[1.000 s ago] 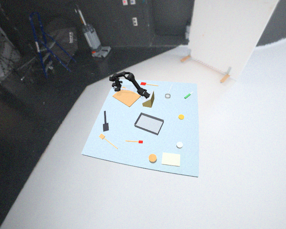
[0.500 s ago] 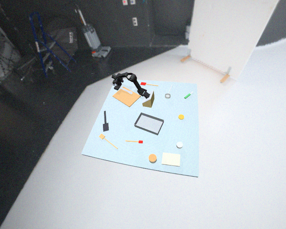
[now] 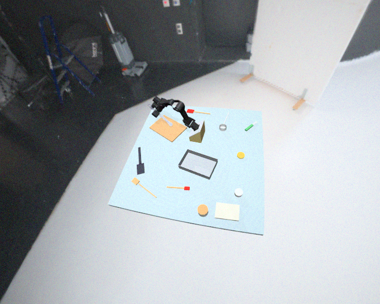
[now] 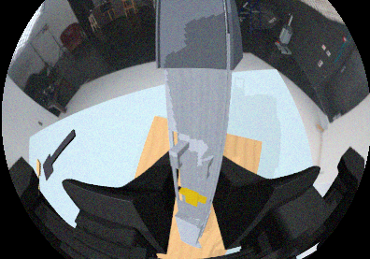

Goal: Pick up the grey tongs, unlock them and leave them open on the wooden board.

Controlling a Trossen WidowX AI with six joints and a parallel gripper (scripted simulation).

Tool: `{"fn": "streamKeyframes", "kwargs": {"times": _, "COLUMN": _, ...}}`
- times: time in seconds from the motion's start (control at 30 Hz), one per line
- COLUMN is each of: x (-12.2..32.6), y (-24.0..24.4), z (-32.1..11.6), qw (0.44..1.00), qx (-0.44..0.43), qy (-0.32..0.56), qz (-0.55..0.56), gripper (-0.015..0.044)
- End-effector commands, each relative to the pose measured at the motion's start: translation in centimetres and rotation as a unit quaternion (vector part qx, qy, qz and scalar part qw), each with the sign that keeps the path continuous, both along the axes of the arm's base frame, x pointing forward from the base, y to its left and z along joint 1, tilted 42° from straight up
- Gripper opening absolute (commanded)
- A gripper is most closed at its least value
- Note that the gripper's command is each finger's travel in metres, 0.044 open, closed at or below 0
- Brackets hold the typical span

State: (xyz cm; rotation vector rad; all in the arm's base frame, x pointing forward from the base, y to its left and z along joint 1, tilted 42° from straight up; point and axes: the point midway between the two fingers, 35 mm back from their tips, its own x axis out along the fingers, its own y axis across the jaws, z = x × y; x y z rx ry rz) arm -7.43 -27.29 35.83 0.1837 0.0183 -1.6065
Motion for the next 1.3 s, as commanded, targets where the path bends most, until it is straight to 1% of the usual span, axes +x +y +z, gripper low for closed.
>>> {"fn": "streamKeyframes", "kwargs": {"times": 0.0, "x": 0.1, "y": 1.2, "z": 1.0, "qw": 0.999, "qx": -0.05, "qy": 0.003, "qz": 0.002, "gripper": -0.015}}
{"fn": "streamKeyframes", "kwargs": {"times": 0.37, "x": 0.6, "y": 3.8, "z": 1.7, "qw": 0.988, "qx": -0.152, "qy": 0.023, "qz": 0.016, "gripper": -0.015}}
{"fn": "streamKeyframes", "kwargs": {"times": 0.7, "x": 1.9, "y": 6.4, "z": 1.3, "qw": 0.972, "qx": -0.224, "qy": 0.059, "qz": 0.038, "gripper": -0.015}}
{"fn": "streamKeyframes", "kwargs": {"times": 0.93, "x": 3.0, "y": 7.9, "z": 0.6, "qw": 0.961, "qx": -0.256, "qy": 0.089, "qz": 0.055, "gripper": -0.015}}
{"fn": "streamKeyframes", "kwargs": {"times": 1.27, "x": 3.1, "y": 8.1, "z": 0.5, "qw": 0.96, "qx": -0.259, "qy": 0.092, "qz": 0.056, "gripper": -0.015}}
